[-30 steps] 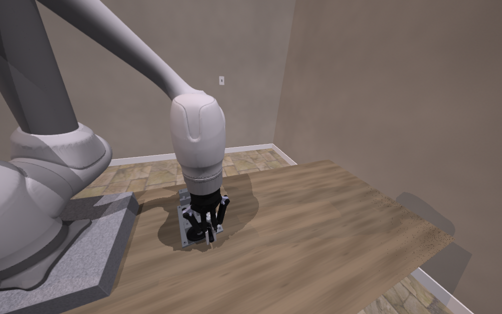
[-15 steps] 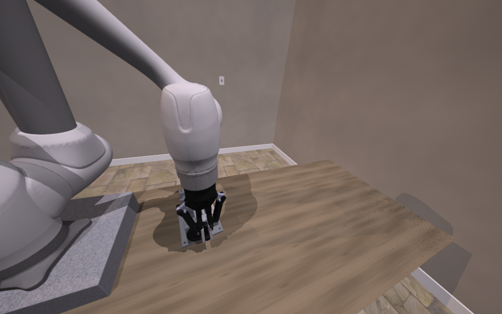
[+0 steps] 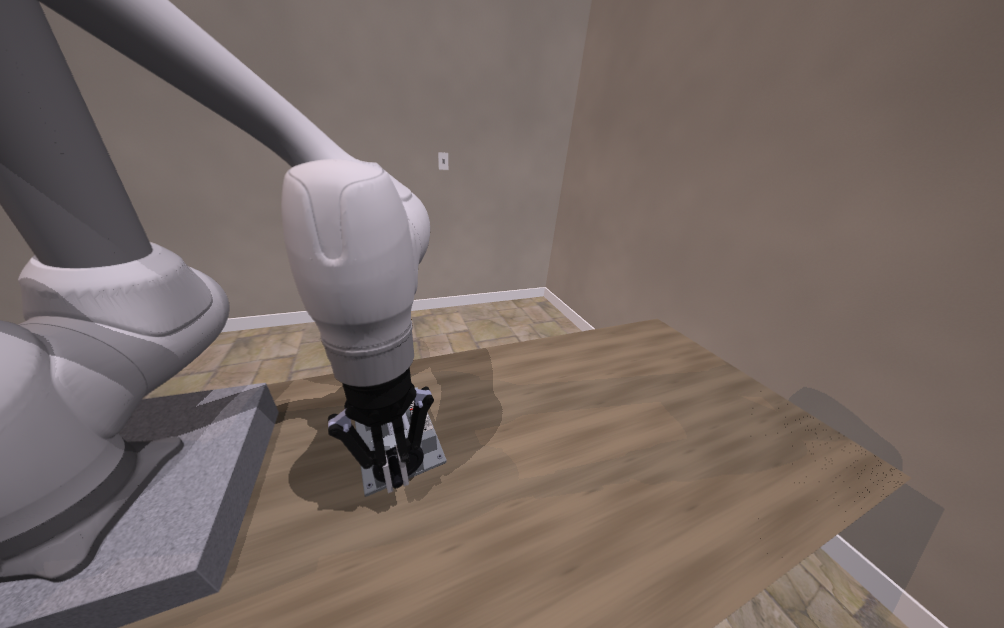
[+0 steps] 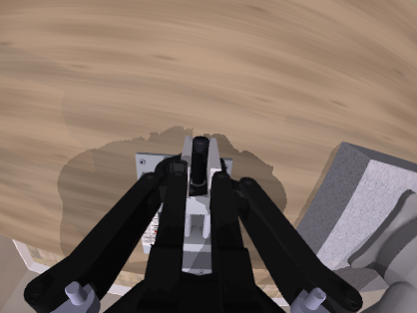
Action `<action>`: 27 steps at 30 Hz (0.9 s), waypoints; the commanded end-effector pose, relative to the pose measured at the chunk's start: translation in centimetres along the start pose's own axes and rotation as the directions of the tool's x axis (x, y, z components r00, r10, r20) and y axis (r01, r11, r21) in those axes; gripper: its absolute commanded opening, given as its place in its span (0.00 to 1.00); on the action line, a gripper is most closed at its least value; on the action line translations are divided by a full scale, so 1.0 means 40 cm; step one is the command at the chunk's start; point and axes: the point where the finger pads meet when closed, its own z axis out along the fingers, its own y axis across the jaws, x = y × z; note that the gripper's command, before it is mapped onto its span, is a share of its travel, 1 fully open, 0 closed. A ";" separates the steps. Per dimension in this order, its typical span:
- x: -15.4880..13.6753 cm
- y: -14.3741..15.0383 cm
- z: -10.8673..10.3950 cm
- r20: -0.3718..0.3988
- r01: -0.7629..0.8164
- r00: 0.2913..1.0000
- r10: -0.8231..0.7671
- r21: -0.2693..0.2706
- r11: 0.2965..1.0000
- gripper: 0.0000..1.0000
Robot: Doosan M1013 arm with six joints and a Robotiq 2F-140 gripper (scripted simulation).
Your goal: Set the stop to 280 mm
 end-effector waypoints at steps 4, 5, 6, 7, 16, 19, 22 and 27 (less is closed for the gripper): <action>0.000 0.034 0.028 0.000 0.001 1.000 -0.001 -0.002 1.000 0.04; 0.000 0.038 0.033 0.000 0.001 1.000 -0.001 -0.002 1.000 0.04; 0.000 0.040 0.039 0.000 0.001 1.000 -0.001 -0.002 1.000 0.04; 0.000 0.042 0.044 0.000 0.001 1.000 -0.001 -0.002 1.000 0.04; 0.000 0.045 0.076 0.000 0.001 1.000 -0.001 -0.002 1.000 0.04; 0.000 0.043 0.086 0.000 0.001 1.000 -0.001 -0.002 1.000 0.04; 0.000 0.039 0.095 0.000 0.001 1.000 -0.001 -0.002 1.000 0.04; 0.000 0.031 0.108 0.000 0.001 1.000 -0.001 -0.002 1.000 0.04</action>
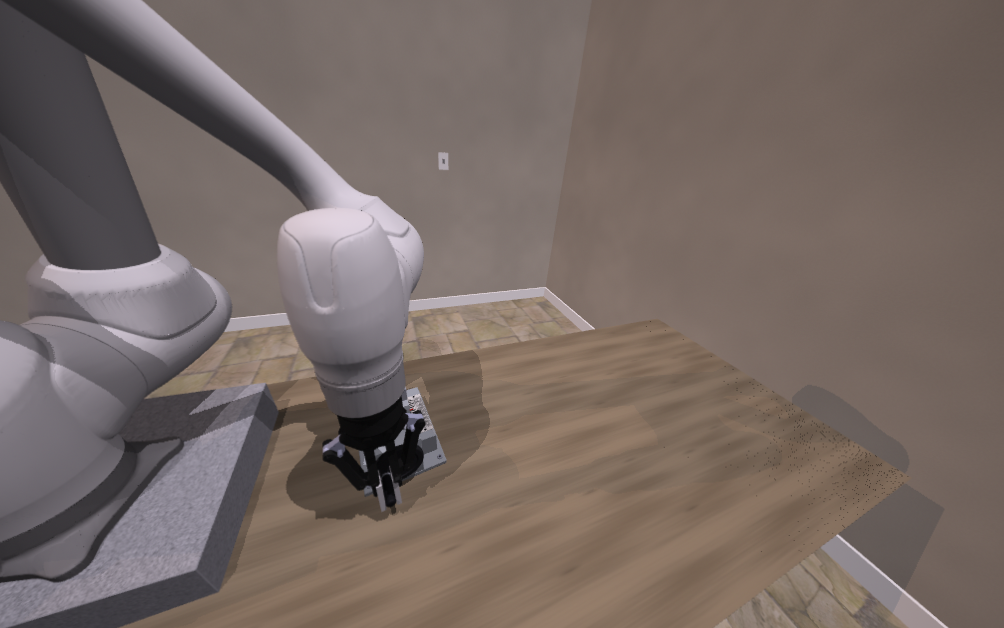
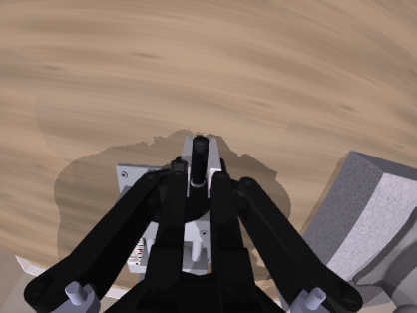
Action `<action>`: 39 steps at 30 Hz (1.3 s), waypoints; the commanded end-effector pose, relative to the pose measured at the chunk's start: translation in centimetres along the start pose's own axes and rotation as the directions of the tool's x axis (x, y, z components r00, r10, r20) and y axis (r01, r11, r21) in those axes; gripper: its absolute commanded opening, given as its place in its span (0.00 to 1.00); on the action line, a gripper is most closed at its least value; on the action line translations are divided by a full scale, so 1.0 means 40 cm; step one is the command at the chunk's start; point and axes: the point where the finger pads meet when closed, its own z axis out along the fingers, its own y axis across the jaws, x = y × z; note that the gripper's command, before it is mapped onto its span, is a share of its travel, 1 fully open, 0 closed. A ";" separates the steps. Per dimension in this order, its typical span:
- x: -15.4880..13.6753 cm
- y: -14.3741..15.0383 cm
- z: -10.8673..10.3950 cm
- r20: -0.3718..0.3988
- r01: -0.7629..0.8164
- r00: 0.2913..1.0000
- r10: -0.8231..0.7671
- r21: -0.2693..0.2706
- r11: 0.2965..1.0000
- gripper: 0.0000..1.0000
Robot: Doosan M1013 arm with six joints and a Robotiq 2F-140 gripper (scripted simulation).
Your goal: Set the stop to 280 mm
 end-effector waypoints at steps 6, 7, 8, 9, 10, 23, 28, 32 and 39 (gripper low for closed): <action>0.000 -0.013 0.016 0.000 0.000 1.000 0.000 0.001 1.000 0.04; 0.000 -0.015 0.018 0.000 0.000 1.000 0.000 0.001 1.000 0.04; 0.000 -0.017 0.020 0.000 0.000 1.000 0.000 0.001 1.000 0.04; 0.000 -0.020 0.021 0.000 0.000 1.000 0.000 0.001 1.000 0.04; 0.000 -0.023 0.023 0.000 0.000 1.000 0.000 0.001 1.000 0.04; 0.000 -0.060 0.034 0.000 0.000 1.000 0.000 0.001 1.000 0.04; 0.000 -0.082 0.030 0.000 0.000 1.000 0.000 0.001 1.000 0.04; 0.000 -0.098 0.023 0.000 0.000 1.000 0.000 0.001 1.000 0.04; 0.000 -0.114 0.009 0.000 0.000 1.000 0.000 0.001 1.000 0.04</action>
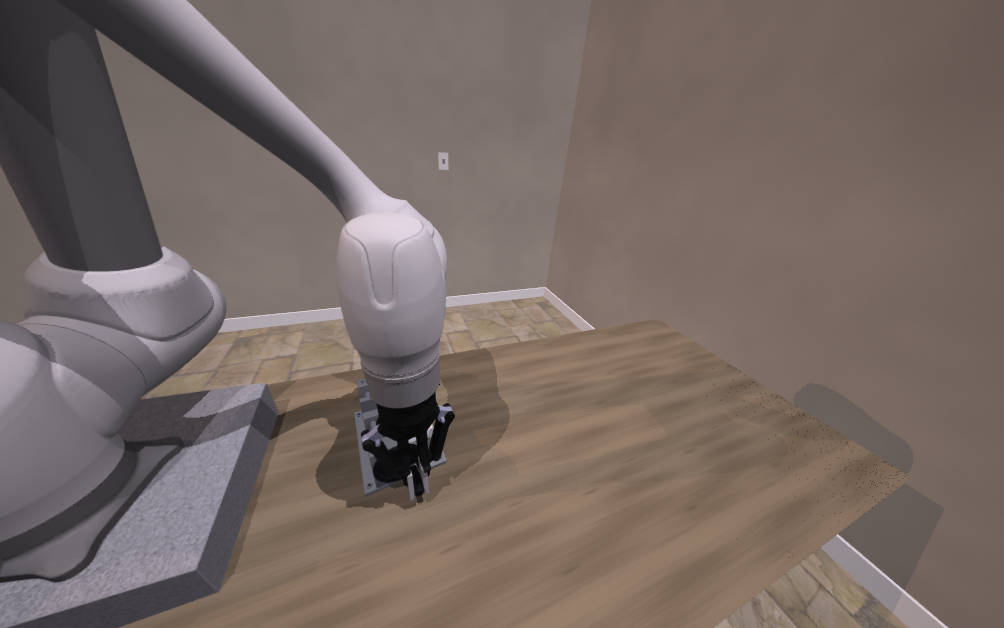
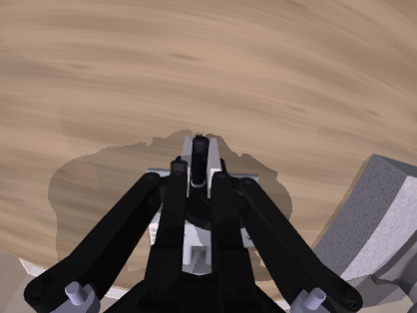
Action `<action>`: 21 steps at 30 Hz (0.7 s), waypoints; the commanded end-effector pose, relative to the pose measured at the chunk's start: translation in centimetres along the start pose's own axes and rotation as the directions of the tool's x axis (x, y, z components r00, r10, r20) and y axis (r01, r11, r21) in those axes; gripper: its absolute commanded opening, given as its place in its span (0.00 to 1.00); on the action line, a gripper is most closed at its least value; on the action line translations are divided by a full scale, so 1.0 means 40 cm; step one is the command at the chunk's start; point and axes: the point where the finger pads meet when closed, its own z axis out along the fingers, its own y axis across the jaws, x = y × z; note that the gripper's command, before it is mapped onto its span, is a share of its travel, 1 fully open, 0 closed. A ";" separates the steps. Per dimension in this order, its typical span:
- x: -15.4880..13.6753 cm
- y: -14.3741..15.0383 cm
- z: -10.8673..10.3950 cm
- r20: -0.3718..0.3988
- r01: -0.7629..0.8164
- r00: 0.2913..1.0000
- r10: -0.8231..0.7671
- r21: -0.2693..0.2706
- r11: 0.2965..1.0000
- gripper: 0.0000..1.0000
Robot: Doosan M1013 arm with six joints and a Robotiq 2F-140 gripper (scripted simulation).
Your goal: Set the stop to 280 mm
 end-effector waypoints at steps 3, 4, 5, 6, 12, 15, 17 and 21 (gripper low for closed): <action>0.000 -0.010 -0.013 0.000 0.001 1.000 -0.001 0.000 1.000 0.04; 0.000 -0.012 -0.016 0.000 0.001 1.000 -0.001 0.000 1.000 0.04; 0.000 -0.014 -0.020 0.000 0.001 1.000 -0.001 0.000 1.000 0.04; 0.000 -0.015 -0.023 0.000 0.001 1.000 -0.001 0.000 1.000 0.04; 0.000 -0.020 -0.039 0.000 0.001 1.000 -0.001 0.000 1.000 0.04; 0.000 -0.020 -0.046 0.000 0.001 1.000 -0.001 0.000 1.000 0.04; 0.000 -0.020 -0.046 0.000 0.001 1.000 -0.001 0.000 1.000 0.04; 0.000 -0.020 -0.054 0.000 0.001 1.000 -0.001 0.000 1.000 0.04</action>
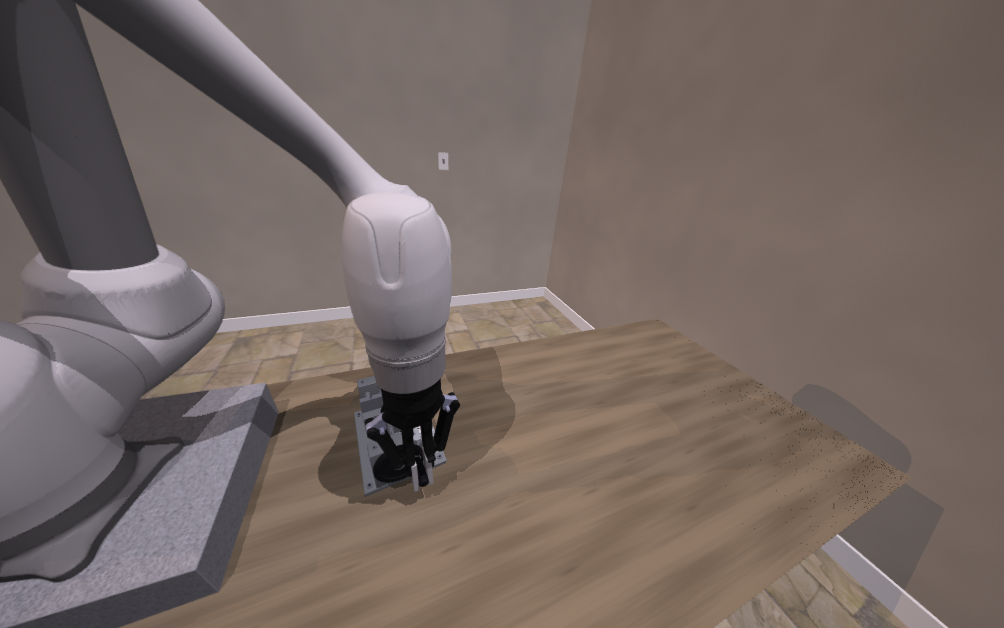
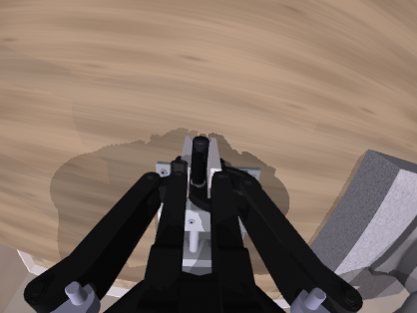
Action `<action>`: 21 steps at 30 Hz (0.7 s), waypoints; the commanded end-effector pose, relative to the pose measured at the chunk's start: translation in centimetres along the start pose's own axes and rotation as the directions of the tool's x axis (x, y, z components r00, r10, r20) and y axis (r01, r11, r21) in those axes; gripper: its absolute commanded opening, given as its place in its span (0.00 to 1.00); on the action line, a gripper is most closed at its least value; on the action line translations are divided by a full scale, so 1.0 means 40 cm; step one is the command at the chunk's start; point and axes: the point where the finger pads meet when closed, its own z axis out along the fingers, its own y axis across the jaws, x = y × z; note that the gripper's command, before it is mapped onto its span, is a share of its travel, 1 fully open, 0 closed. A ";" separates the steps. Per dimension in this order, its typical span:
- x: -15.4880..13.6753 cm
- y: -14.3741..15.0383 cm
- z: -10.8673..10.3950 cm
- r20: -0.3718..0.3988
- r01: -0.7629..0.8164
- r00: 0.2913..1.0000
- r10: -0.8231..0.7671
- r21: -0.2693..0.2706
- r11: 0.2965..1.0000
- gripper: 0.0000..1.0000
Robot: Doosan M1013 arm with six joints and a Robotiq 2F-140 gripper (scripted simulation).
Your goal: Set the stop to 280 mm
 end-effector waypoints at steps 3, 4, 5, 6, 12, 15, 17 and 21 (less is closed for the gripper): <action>0.000 0.001 -0.010 0.000 0.000 1.000 0.000 0.000 1.000 0.04; 0.000 0.001 -0.011 0.000 0.000 1.000 0.000 0.000 1.000 0.04; 0.000 0.001 -0.013 0.000 0.000 1.000 0.000 0.000 1.000 0.04; 0.000 0.001 -0.014 0.000 0.000 1.000 0.000 0.000 1.000 0.04; 0.000 0.003 -0.020 0.000 0.000 1.000 0.000 0.000 1.000 0.04; 0.000 0.004 -0.022 0.000 0.000 1.000 0.000 0.000 1.000 0.04; 0.000 0.004 -0.024 0.000 0.000 1.000 0.000 0.000 1.000 0.04; 0.000 0.005 -0.027 0.000 0.000 1.000 0.000 0.000 1.000 0.04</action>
